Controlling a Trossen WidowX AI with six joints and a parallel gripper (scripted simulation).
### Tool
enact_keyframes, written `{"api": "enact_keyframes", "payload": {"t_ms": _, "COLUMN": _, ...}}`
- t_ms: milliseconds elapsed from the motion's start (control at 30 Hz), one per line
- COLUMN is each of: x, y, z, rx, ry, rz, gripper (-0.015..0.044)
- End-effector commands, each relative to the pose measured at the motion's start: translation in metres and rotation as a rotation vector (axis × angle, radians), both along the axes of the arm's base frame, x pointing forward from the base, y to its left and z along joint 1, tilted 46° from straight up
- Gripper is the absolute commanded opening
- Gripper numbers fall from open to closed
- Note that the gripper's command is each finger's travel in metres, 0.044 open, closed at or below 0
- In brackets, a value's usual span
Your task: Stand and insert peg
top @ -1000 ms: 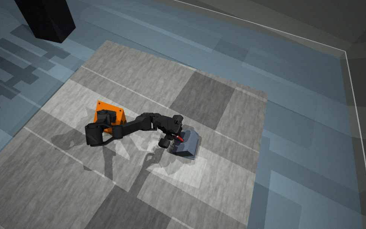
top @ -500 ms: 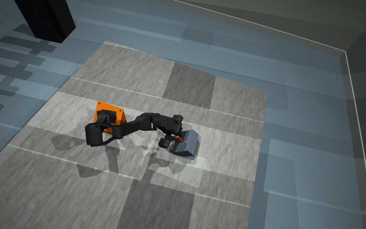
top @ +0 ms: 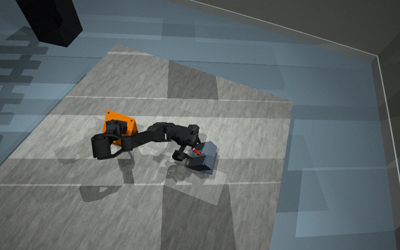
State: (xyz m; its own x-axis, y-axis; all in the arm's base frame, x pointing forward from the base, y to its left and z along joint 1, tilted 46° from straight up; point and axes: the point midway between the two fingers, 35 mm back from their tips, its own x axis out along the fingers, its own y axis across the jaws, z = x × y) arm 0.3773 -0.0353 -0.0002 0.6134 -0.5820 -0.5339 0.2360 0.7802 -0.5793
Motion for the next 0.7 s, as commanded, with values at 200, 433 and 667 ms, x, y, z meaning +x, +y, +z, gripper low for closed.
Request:
{"api": "enact_keyframes", "payload": {"t_ms": 200, "x": -0.007, "y": 0.012, "z": 0.01, "rx": 0.006, "ry": -0.007, "rz": 0.002, "gripper": 0.044}}
{"api": "enact_keyframes", "payload": {"t_ms": 433, "x": -0.013, "y": 0.019, "z": 0.016, "rx": 0.008, "ry": -0.005, "rz": 0.002, "gripper": 0.044}}
{"api": "enact_keyframes", "payload": {"t_ms": 667, "x": -0.019, "y": 0.027, "z": 0.021, "rx": 0.009, "ry": -0.004, "rz": 0.003, "gripper": 0.044}}
